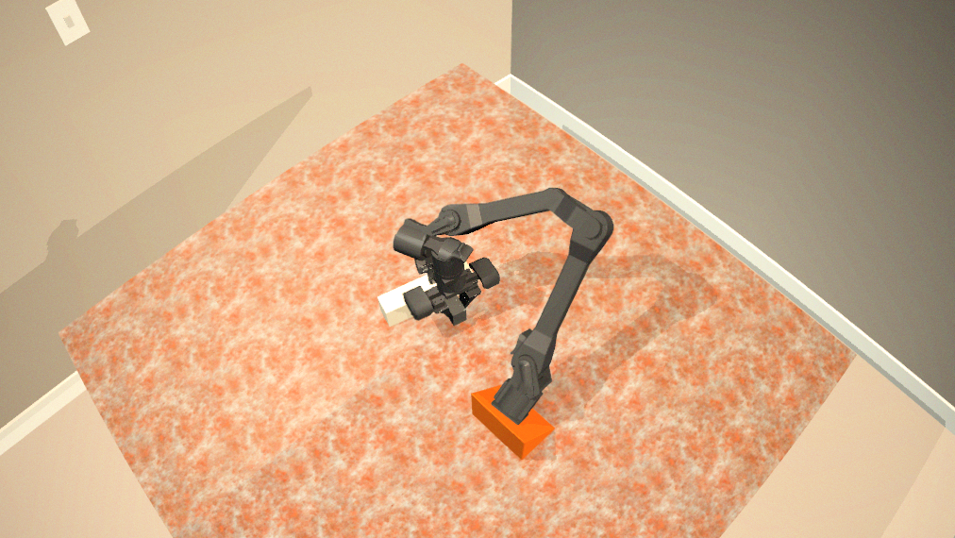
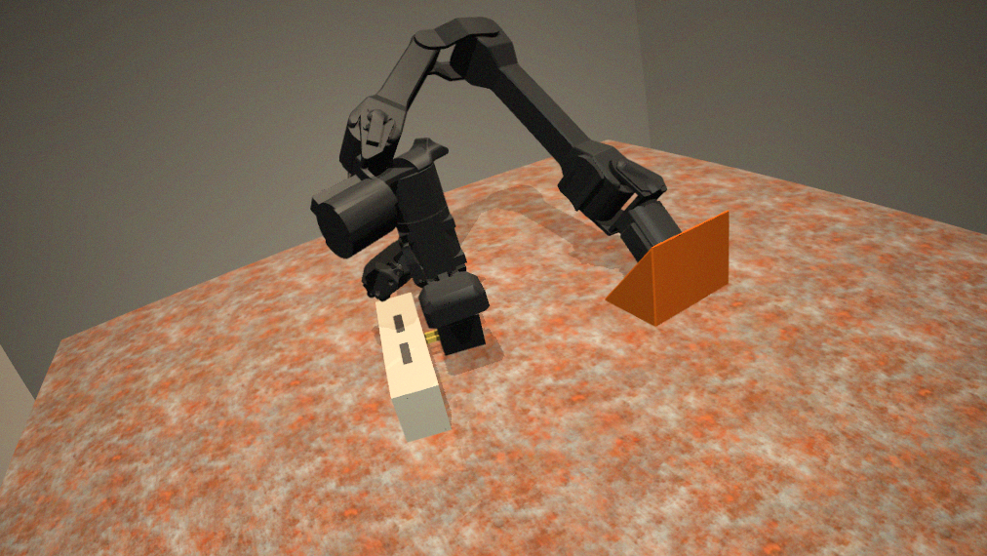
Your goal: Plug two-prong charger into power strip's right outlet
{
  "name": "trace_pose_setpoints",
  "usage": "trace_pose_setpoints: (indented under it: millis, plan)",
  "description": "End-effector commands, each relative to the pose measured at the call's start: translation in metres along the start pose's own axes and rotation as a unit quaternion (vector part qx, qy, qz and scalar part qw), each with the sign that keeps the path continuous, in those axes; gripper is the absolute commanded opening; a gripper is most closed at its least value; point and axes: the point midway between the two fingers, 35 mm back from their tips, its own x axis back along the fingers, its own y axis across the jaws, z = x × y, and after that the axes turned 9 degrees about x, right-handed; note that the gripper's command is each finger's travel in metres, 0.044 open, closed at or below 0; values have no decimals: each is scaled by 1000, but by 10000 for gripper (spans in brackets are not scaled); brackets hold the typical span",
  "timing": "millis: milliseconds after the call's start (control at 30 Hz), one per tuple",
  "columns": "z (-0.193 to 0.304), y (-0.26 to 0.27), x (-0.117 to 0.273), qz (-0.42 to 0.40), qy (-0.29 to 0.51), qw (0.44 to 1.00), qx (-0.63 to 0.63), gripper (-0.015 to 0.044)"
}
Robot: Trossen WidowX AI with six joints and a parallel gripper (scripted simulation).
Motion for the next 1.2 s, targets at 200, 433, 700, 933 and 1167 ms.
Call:
trace_pose_setpoints:
  millis: [200, 433, 700, 933, 1167]
  plan:
    - [-4, -1, 1, 2, -2, 1000, 1, 0]
    - [-5, -2, 1, 2, -2, 1000, 1, 0]
    - [-6, -2, 2, 2, -2, 1000, 1, 0]
    - [-8, -2, 2, 2, -2, 1000, 1, 0]
    - [-9, -2, 2, 2, -2, 1000, 1, 0]
